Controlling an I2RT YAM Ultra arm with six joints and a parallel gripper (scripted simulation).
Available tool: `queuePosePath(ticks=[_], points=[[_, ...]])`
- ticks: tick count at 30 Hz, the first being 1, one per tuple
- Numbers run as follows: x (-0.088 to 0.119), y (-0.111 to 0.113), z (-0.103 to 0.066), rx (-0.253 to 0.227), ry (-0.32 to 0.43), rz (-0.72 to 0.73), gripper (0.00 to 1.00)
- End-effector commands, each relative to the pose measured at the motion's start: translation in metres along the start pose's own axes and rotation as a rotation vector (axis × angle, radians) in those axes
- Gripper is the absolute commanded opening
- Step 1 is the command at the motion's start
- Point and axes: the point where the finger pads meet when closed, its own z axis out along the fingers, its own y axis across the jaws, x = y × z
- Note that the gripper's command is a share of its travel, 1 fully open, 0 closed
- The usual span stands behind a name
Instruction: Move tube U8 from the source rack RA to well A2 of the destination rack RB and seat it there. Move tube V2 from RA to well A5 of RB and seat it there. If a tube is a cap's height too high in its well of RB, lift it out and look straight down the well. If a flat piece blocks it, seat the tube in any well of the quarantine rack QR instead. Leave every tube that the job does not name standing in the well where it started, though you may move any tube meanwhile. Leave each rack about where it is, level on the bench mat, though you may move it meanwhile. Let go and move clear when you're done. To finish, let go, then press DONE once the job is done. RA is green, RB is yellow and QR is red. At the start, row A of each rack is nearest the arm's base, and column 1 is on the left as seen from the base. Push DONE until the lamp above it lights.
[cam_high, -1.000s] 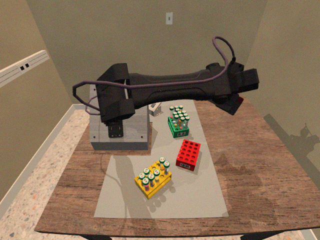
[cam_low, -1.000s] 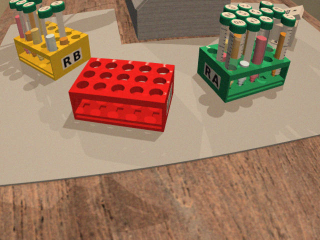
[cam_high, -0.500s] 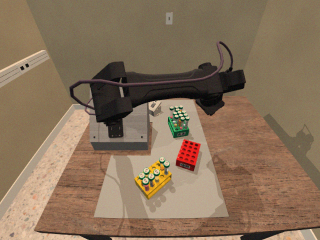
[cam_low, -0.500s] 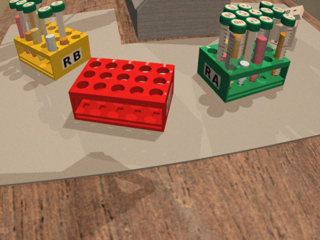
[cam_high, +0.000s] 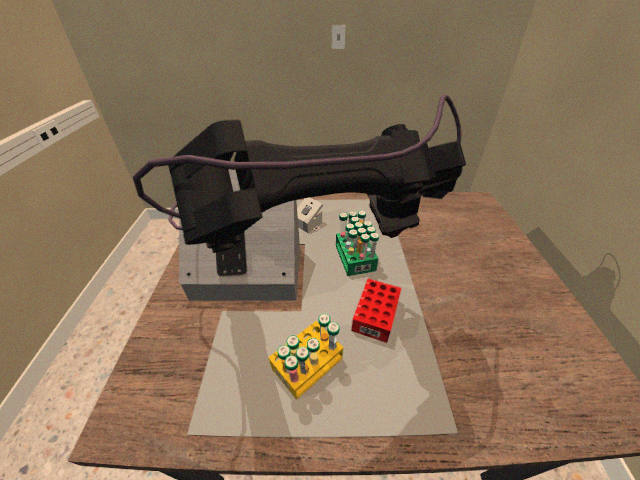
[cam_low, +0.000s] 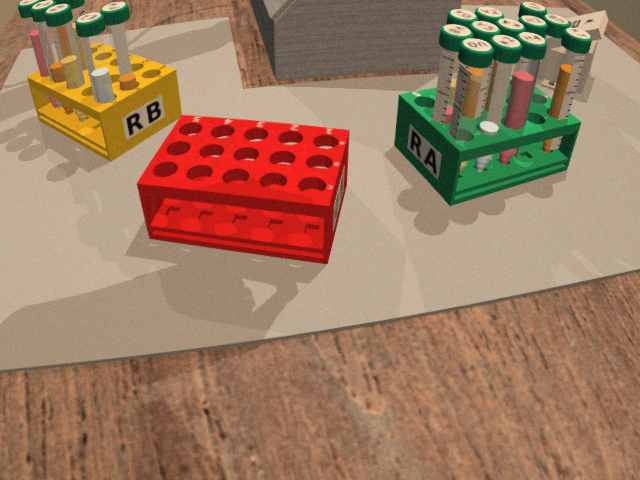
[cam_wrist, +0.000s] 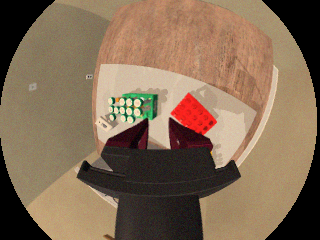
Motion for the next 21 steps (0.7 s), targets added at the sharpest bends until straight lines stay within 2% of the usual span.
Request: queuePosePath(ticks=[1, 3, 4, 10, 11, 12, 13, 14, 18, 20, 21], points=[[0.022, 0.001, -0.007, 0.063, 0.055, 0.118, 0.30], [0.022, 0.001, -0.007, 0.063, 0.055, 0.118, 0.30], [0.028, 0.003, -0.001, 0.080, 0.085, 0.135, 0.30], [0.055, -0.003, -0.013, 0.176, 0.127, 0.292, 0.30], [0.047, -0.003, -0.012, 0.178, 0.123, 0.298, 0.30], [0.060, -0.002, -0.011, 0.201, 0.147, 0.313, 0.30], [0.065, -0.005, -0.016, 0.219, 0.143, 0.347, 0.30], [0.065, -0.003, -0.013, 0.224, 0.155, 0.342, 0.30], [0.079, -0.008, -0.020, 0.288, 0.163, 0.424, 0.30], [0.079, -0.008, -0.020, 0.288, 0.163, 0.424, 0.30], [0.078, -0.010, -0.023, 0.306, 0.155, 0.457, 0.30]])
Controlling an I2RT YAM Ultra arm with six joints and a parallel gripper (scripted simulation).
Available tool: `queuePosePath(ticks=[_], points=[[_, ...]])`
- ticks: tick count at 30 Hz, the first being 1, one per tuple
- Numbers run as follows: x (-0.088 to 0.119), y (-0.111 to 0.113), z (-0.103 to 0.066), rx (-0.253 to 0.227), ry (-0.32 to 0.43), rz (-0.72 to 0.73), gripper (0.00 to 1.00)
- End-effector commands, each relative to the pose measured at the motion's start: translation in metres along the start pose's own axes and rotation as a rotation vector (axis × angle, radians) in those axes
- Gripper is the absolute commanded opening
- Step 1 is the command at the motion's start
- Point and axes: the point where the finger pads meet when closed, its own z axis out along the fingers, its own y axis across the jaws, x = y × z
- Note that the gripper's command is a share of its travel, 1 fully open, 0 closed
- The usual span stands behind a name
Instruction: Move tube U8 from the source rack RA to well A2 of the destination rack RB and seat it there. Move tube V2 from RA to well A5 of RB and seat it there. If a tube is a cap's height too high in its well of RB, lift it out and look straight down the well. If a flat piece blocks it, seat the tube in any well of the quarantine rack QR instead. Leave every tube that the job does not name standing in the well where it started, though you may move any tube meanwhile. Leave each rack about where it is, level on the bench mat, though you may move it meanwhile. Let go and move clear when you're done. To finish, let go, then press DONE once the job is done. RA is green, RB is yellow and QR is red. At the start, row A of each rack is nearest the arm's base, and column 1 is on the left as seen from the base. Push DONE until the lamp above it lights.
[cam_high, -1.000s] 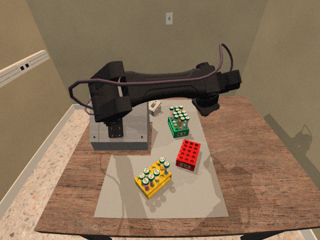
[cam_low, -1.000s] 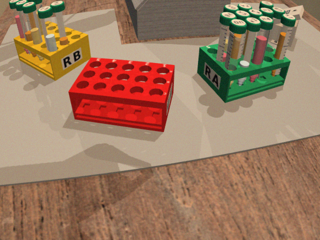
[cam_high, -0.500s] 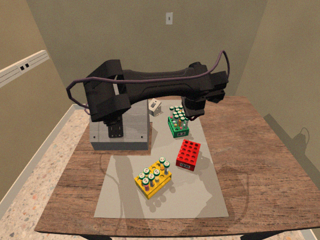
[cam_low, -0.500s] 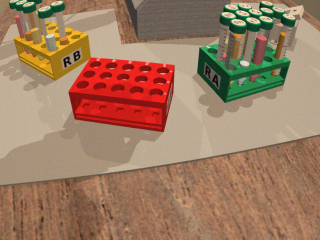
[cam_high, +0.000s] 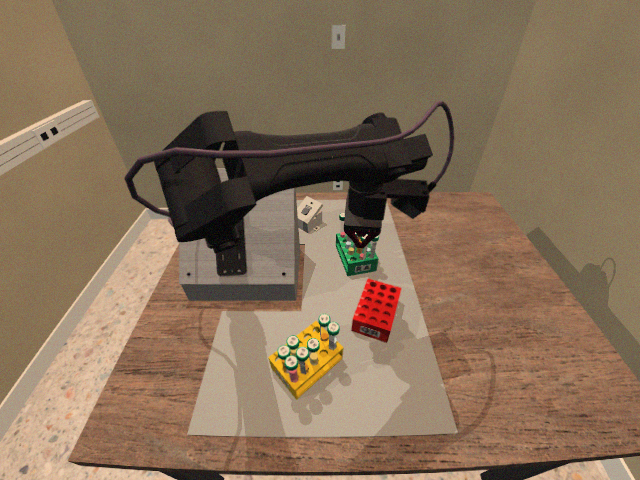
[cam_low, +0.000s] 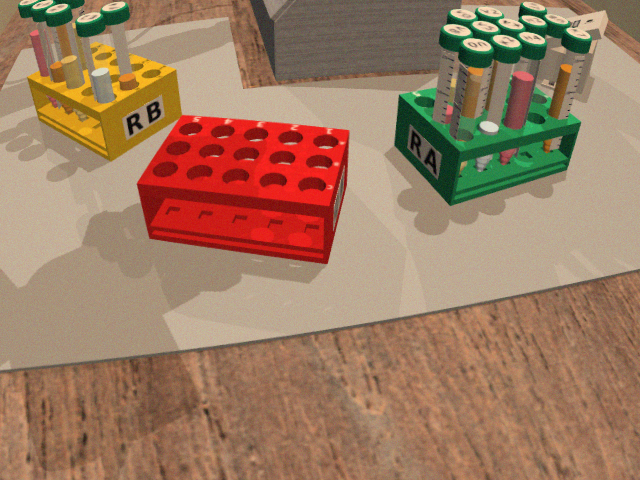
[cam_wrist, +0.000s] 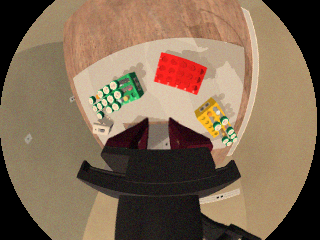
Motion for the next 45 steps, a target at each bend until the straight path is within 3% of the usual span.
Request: queuePosePath(ticks=[1, 5, 6, 10, 14, 45], points=[[0.017, -0.014, -0.008, 0.086, 0.001, 0.105, 0.30], [0.025, -0.016, 0.004, 0.166, 0.019, 0.162, 0.30], [0.027, -0.019, 0.009, 0.168, 0.025, 0.168, 0.30], [0.024, -0.028, 0.014, 0.141, -0.004, 0.218, 0.30], [0.016, -0.024, 0.005, 0.124, -0.035, 0.223, 0.30], [0.018, -0.023, 0.007, 0.133, -0.023, 0.210, 0.30]])
